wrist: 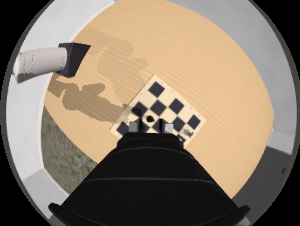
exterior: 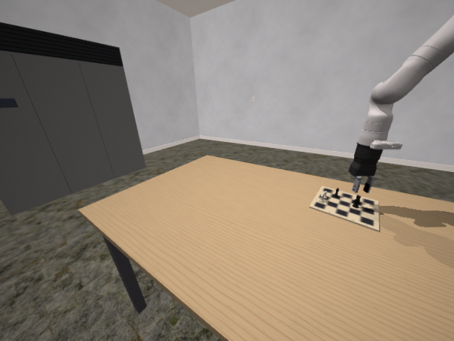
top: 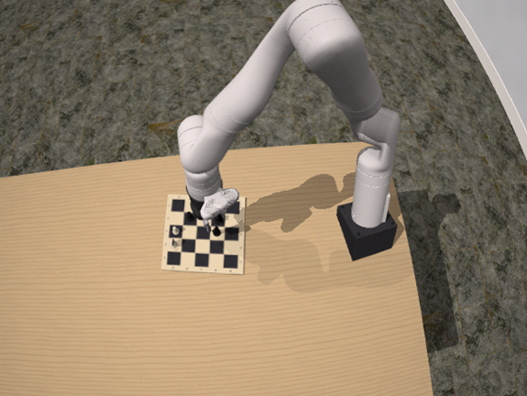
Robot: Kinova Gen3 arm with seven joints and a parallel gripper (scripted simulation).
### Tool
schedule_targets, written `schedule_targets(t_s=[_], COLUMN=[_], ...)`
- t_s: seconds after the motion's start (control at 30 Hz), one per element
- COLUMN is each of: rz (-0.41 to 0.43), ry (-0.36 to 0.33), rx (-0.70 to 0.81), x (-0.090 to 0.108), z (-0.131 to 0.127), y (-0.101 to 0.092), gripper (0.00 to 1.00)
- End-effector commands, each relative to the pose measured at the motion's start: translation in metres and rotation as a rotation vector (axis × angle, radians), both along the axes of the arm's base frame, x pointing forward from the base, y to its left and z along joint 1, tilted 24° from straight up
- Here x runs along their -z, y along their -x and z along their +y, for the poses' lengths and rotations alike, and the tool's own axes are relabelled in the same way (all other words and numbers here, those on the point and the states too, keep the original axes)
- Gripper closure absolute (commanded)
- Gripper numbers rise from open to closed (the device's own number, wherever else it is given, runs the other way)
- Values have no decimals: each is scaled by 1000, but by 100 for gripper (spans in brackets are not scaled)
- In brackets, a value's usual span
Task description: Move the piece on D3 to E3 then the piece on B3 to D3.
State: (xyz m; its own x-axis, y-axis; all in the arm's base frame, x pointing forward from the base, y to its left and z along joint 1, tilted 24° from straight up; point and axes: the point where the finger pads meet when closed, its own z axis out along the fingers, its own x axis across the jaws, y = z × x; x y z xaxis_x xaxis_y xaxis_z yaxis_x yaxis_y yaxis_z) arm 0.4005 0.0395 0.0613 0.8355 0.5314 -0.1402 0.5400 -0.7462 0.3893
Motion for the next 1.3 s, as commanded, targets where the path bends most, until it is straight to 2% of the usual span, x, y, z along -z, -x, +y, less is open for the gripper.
schedule_targets(t_s=[0.0, 0.53, 1.27], rz=[6, 13, 14], ry=[0, 1, 0], rx=[-3, 0, 1], x=[7, 19, 20], z=[-4, -9, -10], y=[1, 2, 3], gripper=[24, 24, 24])
